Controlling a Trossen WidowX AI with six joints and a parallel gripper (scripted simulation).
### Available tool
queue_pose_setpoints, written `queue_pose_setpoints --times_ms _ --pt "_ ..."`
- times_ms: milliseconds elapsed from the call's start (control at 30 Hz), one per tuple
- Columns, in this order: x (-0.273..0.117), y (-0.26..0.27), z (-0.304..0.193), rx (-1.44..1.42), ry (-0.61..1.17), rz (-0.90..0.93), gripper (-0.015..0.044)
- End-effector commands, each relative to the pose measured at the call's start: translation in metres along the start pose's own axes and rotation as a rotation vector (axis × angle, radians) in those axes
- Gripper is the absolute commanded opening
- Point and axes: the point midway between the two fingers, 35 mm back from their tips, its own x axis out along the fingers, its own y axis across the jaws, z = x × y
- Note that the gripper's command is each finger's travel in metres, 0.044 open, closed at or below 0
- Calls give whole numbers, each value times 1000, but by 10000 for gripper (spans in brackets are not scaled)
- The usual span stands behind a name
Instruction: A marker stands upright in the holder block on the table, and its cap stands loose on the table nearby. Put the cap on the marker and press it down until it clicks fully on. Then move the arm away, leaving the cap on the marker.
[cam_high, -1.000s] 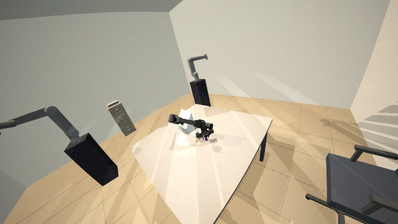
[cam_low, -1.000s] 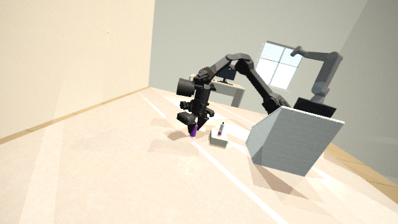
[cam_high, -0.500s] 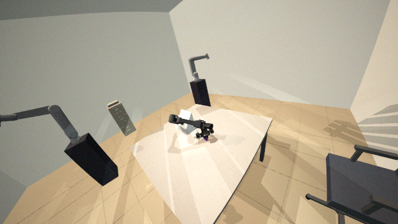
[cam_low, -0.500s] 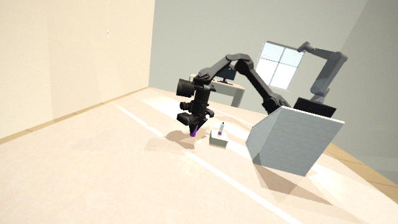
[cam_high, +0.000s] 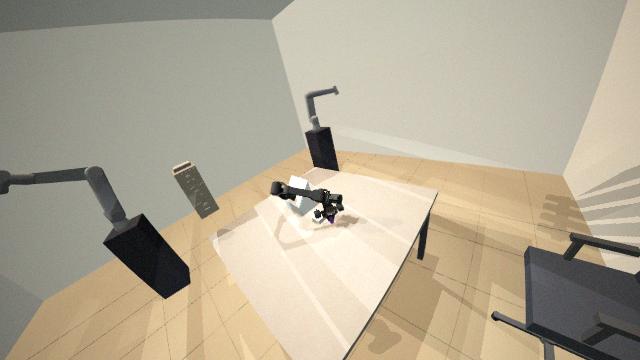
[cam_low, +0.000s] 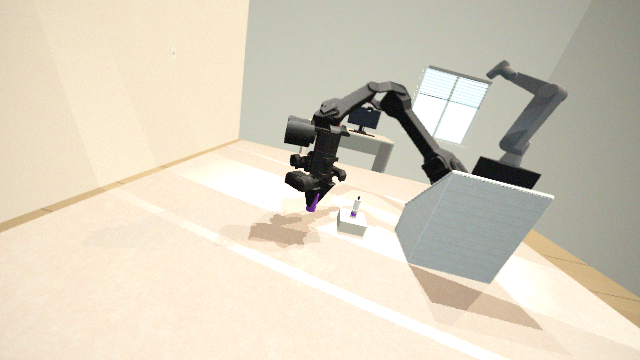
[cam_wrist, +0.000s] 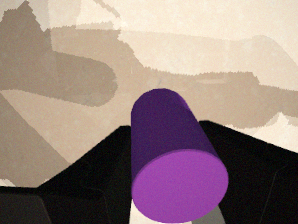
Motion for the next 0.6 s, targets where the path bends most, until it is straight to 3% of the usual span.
queue_pose_setpoints --times_ms 0,567 --pt "-15 1 1 3 -2 5 0" --pt "-47 -10 -17 -4 5 -5 0"
